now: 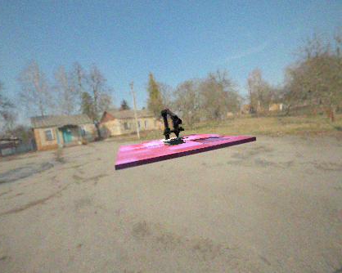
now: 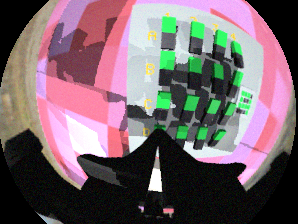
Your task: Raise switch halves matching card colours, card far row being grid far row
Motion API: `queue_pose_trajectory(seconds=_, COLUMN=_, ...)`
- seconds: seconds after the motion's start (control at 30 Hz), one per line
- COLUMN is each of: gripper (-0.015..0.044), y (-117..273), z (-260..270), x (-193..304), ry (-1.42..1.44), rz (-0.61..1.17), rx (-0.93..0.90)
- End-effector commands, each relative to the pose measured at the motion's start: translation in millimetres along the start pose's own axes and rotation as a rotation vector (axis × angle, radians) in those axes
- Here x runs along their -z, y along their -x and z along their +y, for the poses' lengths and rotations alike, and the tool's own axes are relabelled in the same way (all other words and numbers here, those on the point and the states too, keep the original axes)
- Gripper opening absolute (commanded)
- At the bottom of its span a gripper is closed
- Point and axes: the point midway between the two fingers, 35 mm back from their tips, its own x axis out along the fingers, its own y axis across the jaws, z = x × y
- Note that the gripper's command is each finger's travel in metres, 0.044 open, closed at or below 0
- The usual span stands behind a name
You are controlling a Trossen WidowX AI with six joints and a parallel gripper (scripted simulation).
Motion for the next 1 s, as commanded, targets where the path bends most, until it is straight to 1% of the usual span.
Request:
queue_pose_trajectory(seconds=0.0, gripper=0.0, y=-2.0, z=-0.7, x=0.2, ry=-0.004, rz=0.004, rx=0.005)
queue_pose_trajectory(seconds=0.67, gripper=0.0, y=-4.7, z=-0.7, x=0.1, ry=-0.004, rz=0.004, rx=0.005)
queue_pose_trajectory(seconds=0.73, gripper=0.0, y=7.5, z=0.1, x=-0.9, ry=-0.001, rz=-0.004, rx=0.001)
queue_pose_trajectory(seconds=0.83, gripper=0.0, y=51.1, z=-0.2, x=0.7, ry=-0.003, rz=-0.018, rx=0.004)
queue_pose_trajectory(seconds=0.87, gripper=0.0, y=59.1, z=-0.3, x=1.9, ry=-0.003, rz=-0.021, rx=0.004)
queue_pose_trajectory(seconds=0.97, gripper=0.0, y=61.8, z=-0.3, x=2.3, ry=-0.004, rz=-0.021, rx=0.005)
